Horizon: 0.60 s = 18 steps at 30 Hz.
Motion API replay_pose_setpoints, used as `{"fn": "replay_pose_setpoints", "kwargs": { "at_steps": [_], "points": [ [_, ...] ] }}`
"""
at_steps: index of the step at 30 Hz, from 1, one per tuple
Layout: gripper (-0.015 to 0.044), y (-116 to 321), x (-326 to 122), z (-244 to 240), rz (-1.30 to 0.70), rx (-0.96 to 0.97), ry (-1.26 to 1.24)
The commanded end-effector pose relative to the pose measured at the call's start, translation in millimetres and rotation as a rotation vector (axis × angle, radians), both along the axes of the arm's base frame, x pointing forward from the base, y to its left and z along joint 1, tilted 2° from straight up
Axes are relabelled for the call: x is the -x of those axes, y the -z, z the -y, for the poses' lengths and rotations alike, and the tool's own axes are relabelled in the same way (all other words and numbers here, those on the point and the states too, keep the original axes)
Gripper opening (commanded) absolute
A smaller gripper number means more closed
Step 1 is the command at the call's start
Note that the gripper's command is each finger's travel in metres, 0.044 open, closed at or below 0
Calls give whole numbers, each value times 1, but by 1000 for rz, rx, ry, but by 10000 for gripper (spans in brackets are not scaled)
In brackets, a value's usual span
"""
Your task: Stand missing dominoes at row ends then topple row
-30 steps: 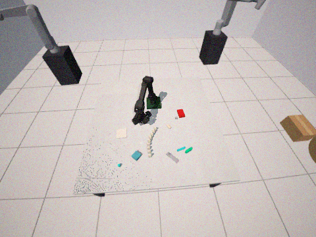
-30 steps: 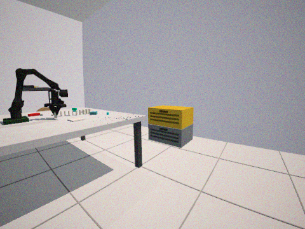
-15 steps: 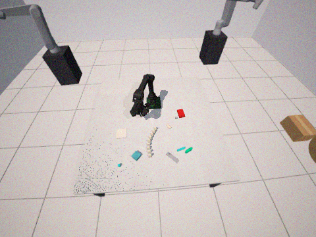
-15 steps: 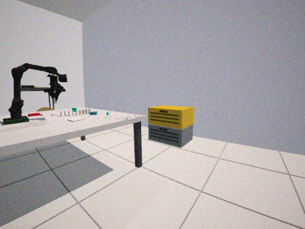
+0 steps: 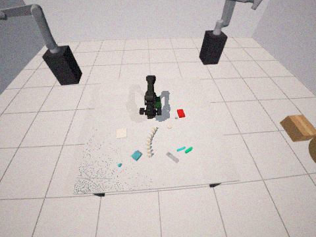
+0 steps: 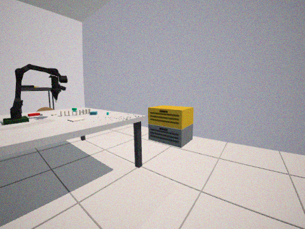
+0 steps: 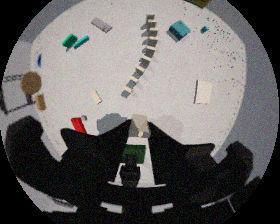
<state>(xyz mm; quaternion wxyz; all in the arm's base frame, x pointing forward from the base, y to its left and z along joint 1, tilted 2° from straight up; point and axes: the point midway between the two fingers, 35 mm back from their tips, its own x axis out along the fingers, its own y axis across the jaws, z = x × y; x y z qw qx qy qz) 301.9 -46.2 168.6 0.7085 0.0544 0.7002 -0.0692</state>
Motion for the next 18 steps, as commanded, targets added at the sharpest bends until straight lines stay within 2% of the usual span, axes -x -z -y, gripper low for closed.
{"fn": "replay_pose_setpoints", "kwargs": {
  "at_steps": [1,14,18],
  "points": [
    [107,0,-16,-53,7,-6,400],
    [107,1,-16,-53,7,-6,400],
    [107,16,-19,-52,7,-6,400]
  ]
}}
